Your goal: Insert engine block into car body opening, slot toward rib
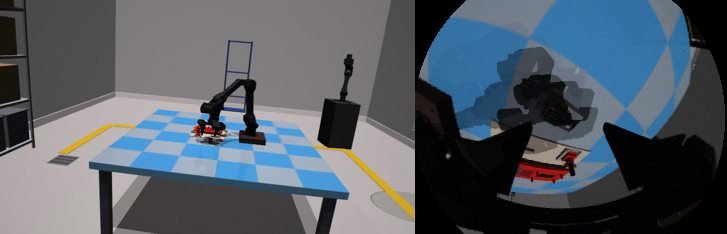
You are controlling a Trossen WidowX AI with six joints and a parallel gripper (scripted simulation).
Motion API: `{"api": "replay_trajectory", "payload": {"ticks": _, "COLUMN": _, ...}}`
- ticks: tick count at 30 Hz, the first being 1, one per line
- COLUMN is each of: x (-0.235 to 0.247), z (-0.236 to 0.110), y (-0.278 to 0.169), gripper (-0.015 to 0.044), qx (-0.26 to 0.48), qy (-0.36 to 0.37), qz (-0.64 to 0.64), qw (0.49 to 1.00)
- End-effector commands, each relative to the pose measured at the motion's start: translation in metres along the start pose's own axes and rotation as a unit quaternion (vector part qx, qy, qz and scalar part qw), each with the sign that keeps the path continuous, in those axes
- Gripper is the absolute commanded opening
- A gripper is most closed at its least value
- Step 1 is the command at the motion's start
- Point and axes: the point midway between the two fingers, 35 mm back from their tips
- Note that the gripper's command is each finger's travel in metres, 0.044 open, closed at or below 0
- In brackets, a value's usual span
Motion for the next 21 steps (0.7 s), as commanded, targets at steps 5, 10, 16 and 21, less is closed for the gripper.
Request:
{"api": "replay_trajectory", "payload": {"ticks": 5, "x": -0.001, "z": -0.003, "y": -0.001, "gripper": 0.044, "qx": -0.024, "qy": 0.022, "qz": -0.125, "qw": 0.992}}
{"api": "replay_trajectory", "payload": {"ticks": 10, "x": -0.002, "z": -0.005, "y": -0.003, "gripper": 0.044, "qx": -0.042, "qy": 0.031, "qz": -0.205, "qw": 0.977}}
{"api": "replay_trajectory", "payload": {"ticks": 16, "x": -0.002, "z": -0.008, "y": -0.004, "gripper": 0.044, "qx": -0.065, "qy": 0.039, "qz": -0.299, "qw": 0.951}}
{"api": "replay_trajectory", "payload": {"ticks": 21, "x": -0.003, "z": -0.011, "y": -0.006, "gripper": 0.044, "qx": -0.086, "qy": 0.041, "qz": -0.374, "qw": 0.923}}
Point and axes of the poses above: the point midway between the two fingers, 35 mm back from their tips, its own z axis out along the fingers, its own x axis across the jaws, y = z × x, and after that the axes turned 3 degrees about z, right-handed
